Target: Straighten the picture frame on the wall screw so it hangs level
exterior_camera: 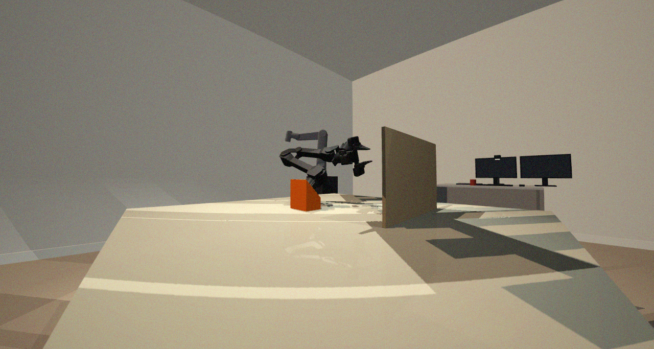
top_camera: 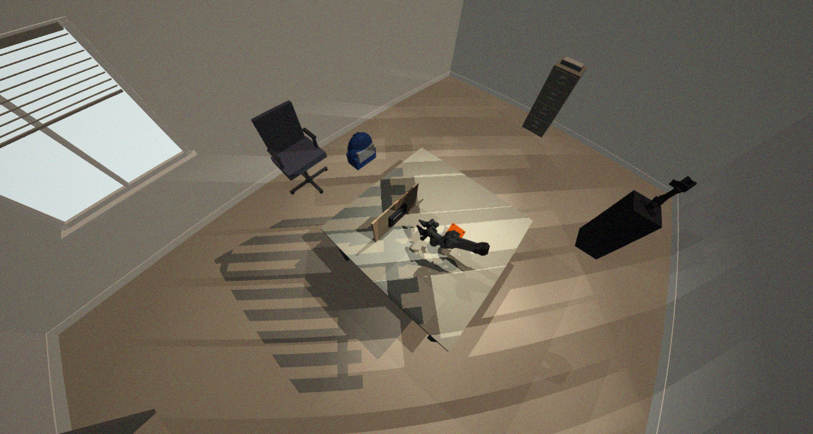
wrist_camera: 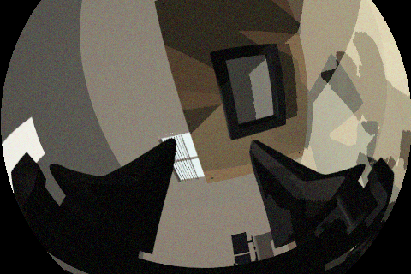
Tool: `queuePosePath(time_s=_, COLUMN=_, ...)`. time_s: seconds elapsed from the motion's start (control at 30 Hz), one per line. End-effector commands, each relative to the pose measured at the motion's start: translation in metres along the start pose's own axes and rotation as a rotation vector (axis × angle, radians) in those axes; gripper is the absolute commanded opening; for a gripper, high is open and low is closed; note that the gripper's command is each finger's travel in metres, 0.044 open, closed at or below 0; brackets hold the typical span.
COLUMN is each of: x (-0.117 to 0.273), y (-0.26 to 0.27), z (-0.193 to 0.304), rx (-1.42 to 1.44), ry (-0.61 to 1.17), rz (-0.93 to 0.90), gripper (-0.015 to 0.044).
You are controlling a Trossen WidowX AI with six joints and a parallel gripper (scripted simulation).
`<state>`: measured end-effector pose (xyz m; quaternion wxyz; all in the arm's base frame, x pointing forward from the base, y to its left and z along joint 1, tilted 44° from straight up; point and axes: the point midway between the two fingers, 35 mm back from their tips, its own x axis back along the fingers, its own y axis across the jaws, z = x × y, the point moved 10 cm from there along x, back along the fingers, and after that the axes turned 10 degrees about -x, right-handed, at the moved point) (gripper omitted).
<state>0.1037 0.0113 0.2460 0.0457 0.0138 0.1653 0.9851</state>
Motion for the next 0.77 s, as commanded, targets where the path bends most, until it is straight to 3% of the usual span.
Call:
queuePosePath(time_s=0.0, x=0.0159, y=0.0054, z=-0.0045, rx=-0.036, ry=0.009, rz=0.001, gripper=0.026)
queuePosePath(time_s=0.73, x=0.0159, y=0.0054, z=-0.0045, rx=-0.036, ry=0.009, rz=0.001, gripper=0.026)
